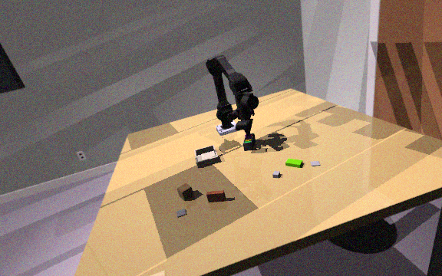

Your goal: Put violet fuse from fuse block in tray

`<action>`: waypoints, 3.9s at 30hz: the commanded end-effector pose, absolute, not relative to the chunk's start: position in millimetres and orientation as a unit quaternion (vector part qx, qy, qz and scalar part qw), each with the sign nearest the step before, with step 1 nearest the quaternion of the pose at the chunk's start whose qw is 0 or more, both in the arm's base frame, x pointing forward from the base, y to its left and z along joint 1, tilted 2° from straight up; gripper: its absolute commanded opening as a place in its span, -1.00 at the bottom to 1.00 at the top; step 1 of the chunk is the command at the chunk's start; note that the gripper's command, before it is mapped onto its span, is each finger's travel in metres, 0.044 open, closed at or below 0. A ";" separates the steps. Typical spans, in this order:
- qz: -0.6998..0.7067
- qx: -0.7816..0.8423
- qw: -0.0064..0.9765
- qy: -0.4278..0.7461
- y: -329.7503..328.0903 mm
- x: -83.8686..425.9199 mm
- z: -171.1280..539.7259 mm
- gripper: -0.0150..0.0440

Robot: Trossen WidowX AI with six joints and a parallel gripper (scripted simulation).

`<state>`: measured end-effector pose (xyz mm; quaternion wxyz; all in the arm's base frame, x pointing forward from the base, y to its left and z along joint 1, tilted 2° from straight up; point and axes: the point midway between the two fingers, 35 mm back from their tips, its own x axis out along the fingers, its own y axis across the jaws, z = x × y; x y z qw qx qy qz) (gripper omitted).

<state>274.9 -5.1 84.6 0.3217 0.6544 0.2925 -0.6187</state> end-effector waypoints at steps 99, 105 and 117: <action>-0.624 0.649 0.329 0.285 -223.0 231.8 129.2 -0.49; -0.624 0.649 0.329 0.285 -223.7 232.7 120.6 -0.49; -0.624 0.649 0.329 0.285 -224.5 233.9 101.3 -0.49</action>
